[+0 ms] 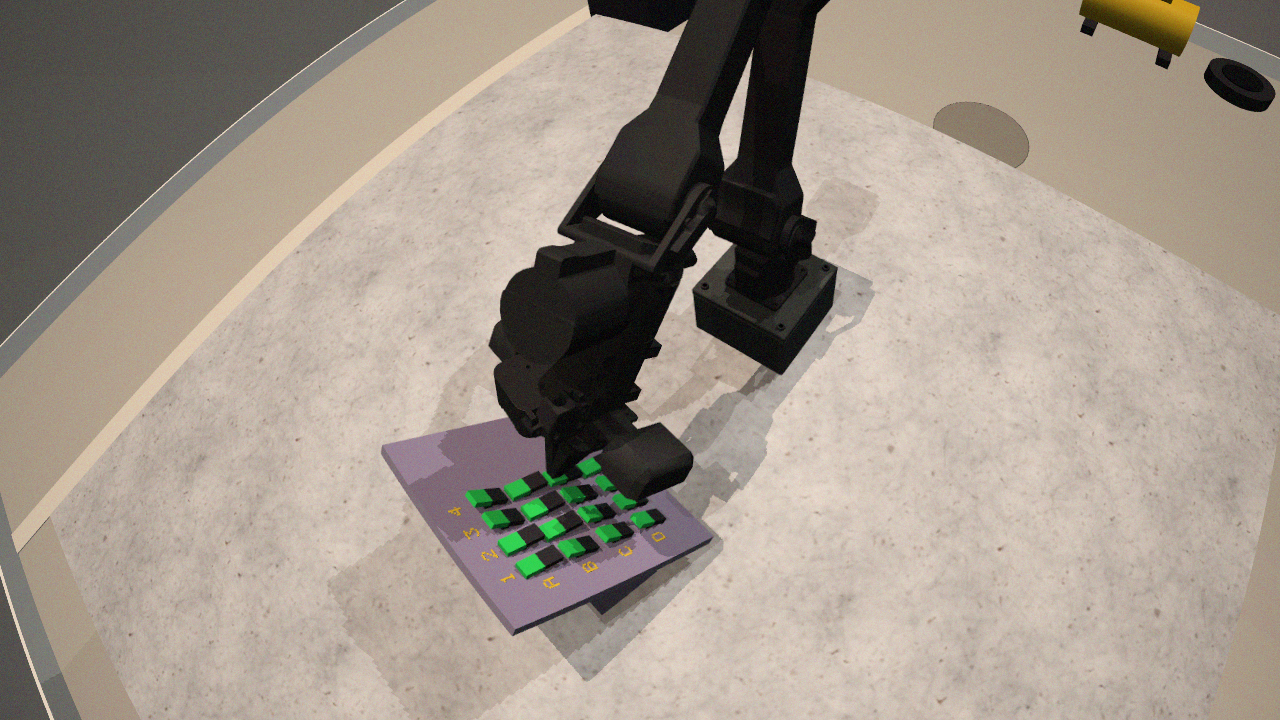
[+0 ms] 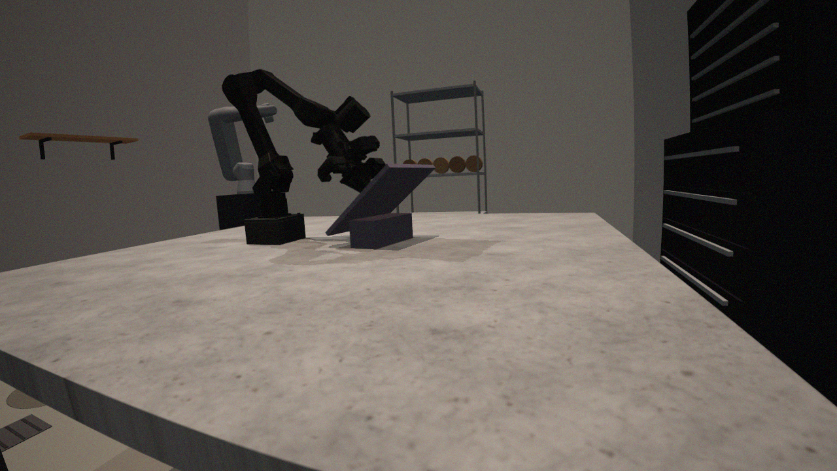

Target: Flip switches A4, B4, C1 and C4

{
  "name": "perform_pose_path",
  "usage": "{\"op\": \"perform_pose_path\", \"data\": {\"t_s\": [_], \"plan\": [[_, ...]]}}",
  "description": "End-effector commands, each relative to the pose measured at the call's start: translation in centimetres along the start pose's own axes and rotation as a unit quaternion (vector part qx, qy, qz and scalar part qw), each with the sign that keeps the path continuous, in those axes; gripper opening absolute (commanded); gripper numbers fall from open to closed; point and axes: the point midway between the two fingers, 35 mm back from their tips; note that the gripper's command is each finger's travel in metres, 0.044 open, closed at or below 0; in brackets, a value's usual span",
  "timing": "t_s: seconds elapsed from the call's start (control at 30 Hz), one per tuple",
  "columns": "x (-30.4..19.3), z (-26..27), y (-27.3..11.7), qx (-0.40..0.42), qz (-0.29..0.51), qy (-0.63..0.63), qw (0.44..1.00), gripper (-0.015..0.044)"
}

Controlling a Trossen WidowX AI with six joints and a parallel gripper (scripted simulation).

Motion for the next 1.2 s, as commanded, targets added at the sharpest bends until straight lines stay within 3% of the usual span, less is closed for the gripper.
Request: {"op": "perform_pose_path", "data": {"t_s": [0.0, 0.13, 0.33, 0.67, 1.17], "plan": [[-0.1, 0.1, 0.1, 0.003, 0.001, -0.002, 1.0, 0.0], [0.0, 0.1, -0.6, 0.0, 0.0, 0.0, 1.0, 0.0], [-0.3, 0.1, -6.2, 0.003, -0.01, -0.002, 1.0, 0.0], [0.7, 3.6, -7.1, 0.004, -0.01, 0.0, 1.0, 0.0], [0.7, 3.6, -7.1, 0.004, -0.01, 0.0, 1.0, 0.0]]}}
Point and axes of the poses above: the point midway between the two fingers, 35 mm back from their tips, its own y axis out along the fingers, its own z axis across the jaws, x = y × z
